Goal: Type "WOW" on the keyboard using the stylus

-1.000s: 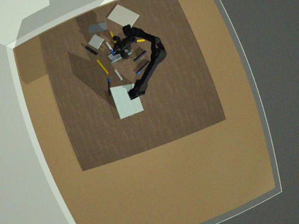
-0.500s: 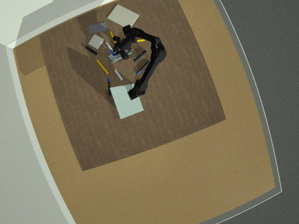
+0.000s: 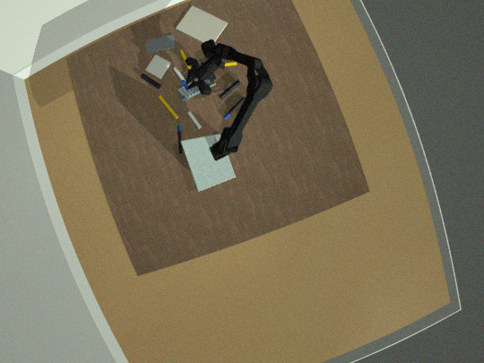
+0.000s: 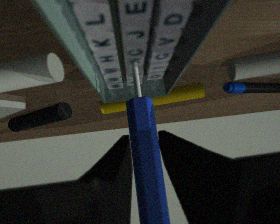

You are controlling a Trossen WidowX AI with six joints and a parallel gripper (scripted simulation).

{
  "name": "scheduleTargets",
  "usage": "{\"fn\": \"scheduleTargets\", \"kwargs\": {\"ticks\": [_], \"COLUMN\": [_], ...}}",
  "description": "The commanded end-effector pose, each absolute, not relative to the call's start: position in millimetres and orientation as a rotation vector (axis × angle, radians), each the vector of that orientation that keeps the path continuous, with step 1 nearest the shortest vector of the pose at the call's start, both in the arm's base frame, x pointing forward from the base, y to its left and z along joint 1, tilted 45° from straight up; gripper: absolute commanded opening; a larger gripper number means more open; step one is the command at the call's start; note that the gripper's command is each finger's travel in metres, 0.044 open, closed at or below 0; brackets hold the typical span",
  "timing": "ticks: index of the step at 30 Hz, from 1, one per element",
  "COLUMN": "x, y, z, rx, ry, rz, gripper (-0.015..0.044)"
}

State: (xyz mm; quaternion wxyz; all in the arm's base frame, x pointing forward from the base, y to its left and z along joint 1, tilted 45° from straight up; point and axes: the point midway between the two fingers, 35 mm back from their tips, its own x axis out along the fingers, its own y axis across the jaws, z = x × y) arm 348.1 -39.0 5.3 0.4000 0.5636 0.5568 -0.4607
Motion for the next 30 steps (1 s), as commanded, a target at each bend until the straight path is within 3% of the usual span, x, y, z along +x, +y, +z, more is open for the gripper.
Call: {"fn": "scheduleTargets", "kwargs": {"ticks": [1,30], "x": [348,349], "y": [-41,-14], "z": [3,28], "rx": [1.420,1.415], "ry": [1.409,1.411], "rz": [-1.168,-1.169], "gripper": [0.0081,0.0084]}}
